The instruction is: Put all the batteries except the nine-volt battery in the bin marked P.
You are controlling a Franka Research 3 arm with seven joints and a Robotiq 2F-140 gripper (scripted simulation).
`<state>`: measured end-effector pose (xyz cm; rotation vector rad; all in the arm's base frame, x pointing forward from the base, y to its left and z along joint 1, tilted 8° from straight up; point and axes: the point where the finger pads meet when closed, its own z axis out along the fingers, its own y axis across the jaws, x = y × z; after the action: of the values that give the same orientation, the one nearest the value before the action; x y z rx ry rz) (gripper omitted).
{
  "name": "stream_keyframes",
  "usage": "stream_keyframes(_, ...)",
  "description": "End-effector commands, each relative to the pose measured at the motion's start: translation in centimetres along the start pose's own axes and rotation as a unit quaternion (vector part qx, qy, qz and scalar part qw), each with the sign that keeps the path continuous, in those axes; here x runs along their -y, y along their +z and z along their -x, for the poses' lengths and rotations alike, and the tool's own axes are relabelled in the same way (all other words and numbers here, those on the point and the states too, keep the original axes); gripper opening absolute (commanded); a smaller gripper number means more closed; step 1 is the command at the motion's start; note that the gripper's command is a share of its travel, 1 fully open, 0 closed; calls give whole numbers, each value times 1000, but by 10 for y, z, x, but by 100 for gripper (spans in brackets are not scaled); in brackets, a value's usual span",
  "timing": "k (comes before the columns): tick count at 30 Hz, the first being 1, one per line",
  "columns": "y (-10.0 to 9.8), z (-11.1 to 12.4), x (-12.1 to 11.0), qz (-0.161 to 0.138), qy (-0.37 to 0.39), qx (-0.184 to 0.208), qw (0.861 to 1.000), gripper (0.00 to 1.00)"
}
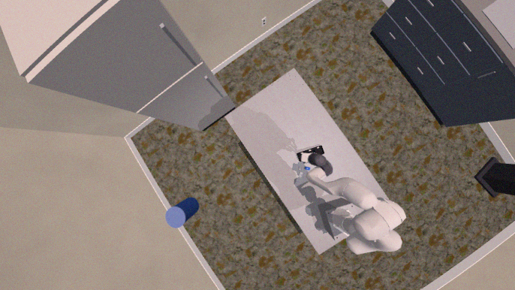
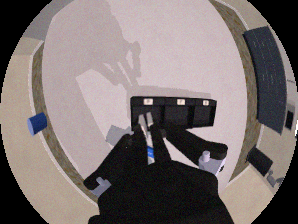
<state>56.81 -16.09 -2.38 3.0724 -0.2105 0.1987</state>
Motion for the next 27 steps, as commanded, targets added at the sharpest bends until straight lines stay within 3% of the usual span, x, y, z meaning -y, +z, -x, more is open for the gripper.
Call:
stream_keyframes(1, 0, 2, 0, -1, 0, 2, 1000, 5)
stream_keyframes(3, 0, 2, 0, -1, 0, 2, 1000, 5)
stream_keyframes(11, -67, 2, 0, -1, 0, 2, 1000, 5)
stream_keyframes(13, -67, 2, 0, -1, 0, 2, 1000, 5)
stream_keyframes(18, -108, 2, 0, -1, 0, 2, 1000, 5)
stream_keyframes(27, -111, 2, 0, -1, 0, 2, 1000, 5)
